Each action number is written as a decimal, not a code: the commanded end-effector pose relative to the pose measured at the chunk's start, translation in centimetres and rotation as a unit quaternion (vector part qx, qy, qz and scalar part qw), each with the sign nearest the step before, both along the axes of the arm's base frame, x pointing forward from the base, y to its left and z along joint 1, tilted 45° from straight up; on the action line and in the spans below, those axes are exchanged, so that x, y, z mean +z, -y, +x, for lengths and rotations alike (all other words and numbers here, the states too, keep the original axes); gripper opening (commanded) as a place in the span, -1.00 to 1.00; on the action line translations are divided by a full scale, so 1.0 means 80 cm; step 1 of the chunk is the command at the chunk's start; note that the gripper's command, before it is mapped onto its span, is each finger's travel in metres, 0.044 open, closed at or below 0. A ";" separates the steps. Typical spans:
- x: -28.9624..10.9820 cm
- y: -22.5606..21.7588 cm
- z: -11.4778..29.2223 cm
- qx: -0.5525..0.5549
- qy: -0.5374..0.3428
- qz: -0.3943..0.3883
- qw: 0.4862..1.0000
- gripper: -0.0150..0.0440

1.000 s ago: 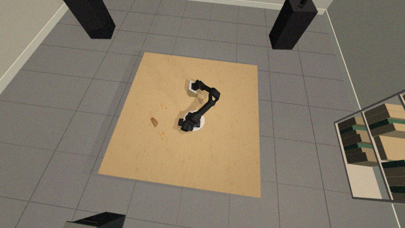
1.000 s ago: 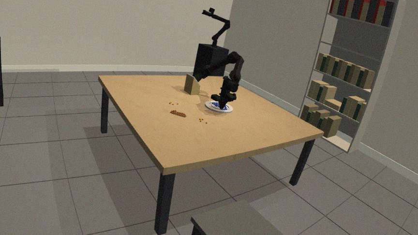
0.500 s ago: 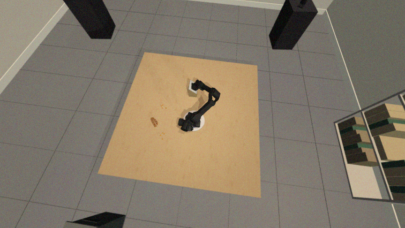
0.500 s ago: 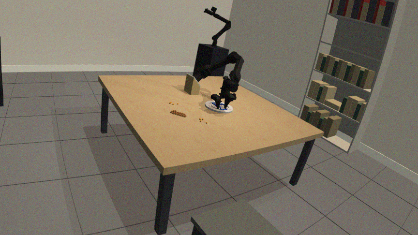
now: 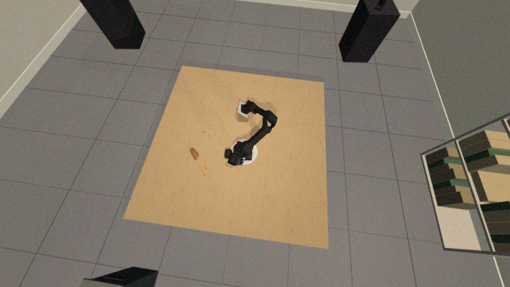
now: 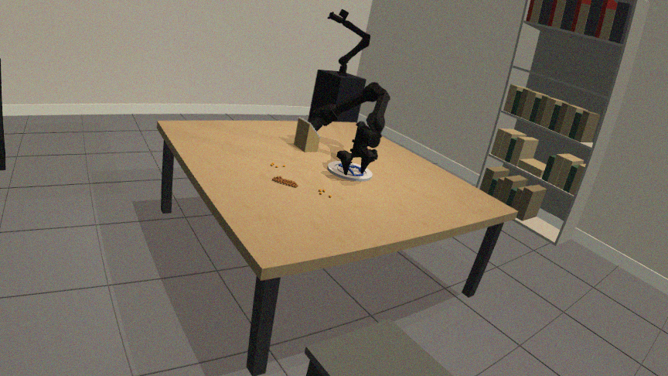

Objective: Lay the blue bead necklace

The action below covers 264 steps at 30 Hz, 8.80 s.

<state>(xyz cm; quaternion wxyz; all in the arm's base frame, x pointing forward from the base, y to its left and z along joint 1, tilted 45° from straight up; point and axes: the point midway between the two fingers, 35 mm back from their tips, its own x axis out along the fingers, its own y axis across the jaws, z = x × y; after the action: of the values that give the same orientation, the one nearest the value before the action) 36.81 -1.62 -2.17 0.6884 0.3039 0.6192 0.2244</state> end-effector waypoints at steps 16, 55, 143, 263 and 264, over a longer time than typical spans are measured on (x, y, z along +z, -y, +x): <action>0.000 0.000 0.000 0.000 0.000 0.001 1.000 1.00; 0.074 -0.020 -0.002 -0.239 -0.228 0.045 0.943 0.50; 0.050 -0.051 0.008 -0.238 -0.226 0.046 0.943 0.67; 0.056 -0.052 -0.007 -0.091 -0.086 0.019 0.992 -0.49; 0.057 -0.054 -0.005 -0.091 -0.086 0.019 0.992 -0.49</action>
<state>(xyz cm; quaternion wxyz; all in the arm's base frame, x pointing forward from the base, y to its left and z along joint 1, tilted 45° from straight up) 36.15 2.61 2.10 0.6434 0.3897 0.6429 0.1443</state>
